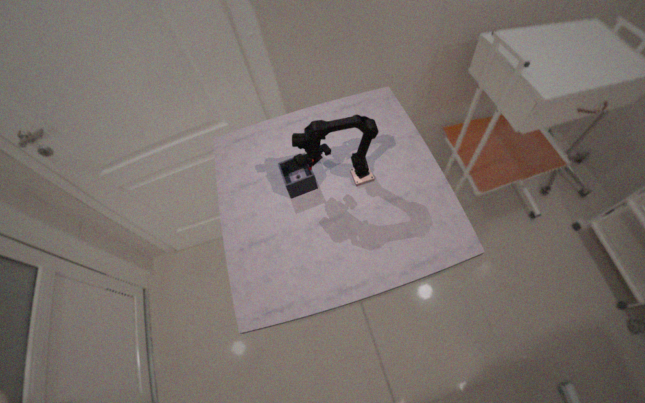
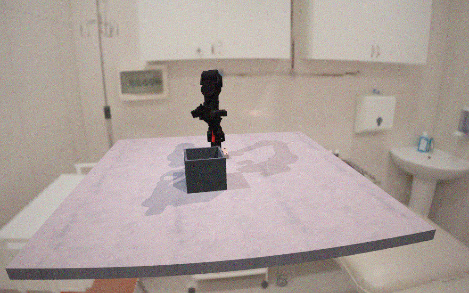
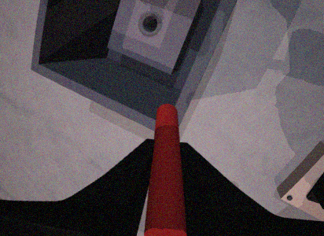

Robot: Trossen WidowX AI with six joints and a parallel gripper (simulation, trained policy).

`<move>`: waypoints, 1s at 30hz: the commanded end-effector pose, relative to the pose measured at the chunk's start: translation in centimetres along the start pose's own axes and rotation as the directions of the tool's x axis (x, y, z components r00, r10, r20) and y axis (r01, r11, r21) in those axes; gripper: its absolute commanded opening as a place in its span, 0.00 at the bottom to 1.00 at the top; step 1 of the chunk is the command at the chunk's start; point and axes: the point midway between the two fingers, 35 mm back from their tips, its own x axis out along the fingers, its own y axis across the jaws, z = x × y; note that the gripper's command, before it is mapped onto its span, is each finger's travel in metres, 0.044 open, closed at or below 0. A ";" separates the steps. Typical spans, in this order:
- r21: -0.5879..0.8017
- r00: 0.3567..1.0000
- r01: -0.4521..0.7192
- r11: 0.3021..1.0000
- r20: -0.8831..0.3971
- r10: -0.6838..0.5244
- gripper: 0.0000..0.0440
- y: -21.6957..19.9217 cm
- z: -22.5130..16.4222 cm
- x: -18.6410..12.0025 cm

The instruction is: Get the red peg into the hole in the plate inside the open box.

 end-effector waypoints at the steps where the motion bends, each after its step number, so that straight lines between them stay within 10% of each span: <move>1: 0.006 1.000 0.004 1.000 0.000 -0.004 0.00 0.4 1.2 0.4; 30: -0.028 0.998 0.052 0.998 -0.026 -0.052 0.00 1.3 6.7 7.0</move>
